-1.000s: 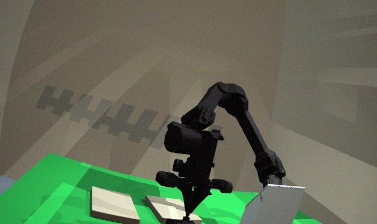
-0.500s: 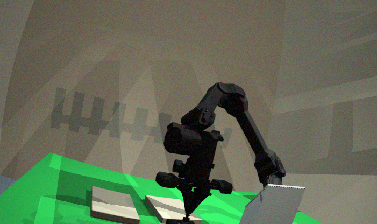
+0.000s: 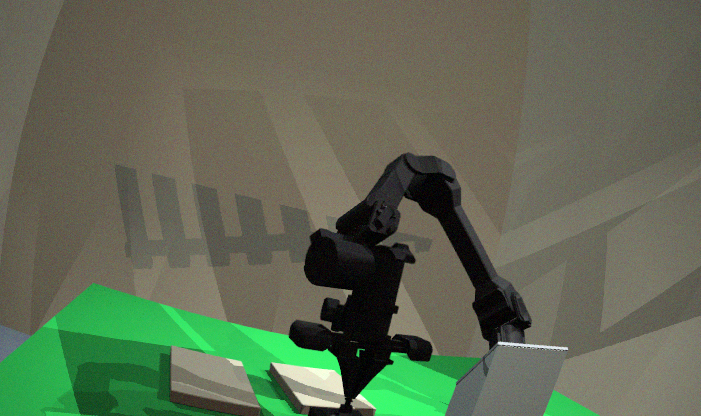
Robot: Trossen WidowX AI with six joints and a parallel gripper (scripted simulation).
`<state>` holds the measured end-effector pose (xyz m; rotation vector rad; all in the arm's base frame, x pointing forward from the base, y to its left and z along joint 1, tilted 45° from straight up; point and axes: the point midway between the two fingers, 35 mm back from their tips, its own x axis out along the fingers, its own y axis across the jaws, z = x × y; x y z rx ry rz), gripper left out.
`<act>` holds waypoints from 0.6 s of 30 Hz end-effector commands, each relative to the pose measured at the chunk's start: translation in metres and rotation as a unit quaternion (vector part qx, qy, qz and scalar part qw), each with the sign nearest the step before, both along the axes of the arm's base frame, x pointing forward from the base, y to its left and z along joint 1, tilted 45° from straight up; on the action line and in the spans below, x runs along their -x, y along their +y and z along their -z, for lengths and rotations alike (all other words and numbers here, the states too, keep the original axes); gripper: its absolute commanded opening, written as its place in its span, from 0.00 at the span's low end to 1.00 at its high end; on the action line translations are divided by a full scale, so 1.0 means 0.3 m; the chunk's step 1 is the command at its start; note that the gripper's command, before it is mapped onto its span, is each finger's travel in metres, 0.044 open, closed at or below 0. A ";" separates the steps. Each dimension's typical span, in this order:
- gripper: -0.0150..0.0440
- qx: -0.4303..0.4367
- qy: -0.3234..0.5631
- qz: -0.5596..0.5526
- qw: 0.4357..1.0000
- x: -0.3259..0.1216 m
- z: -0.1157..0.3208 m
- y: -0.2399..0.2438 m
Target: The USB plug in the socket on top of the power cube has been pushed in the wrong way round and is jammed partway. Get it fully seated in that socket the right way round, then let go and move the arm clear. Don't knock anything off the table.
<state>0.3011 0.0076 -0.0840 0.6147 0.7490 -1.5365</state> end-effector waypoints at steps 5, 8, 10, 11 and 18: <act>0.25 -0.001 0.001 -0.001 1.000 0.000 0.004 -0.002; 0.25 -0.001 0.001 -0.001 1.000 0.000 0.005 -0.003; 0.25 -0.001 0.001 -0.001 1.000 0.000 0.006 -0.003; 0.25 -0.001 0.001 -0.001 1.000 0.000 0.006 -0.004; 0.25 -0.001 0.001 -0.001 1.000 0.000 0.008 -0.005</act>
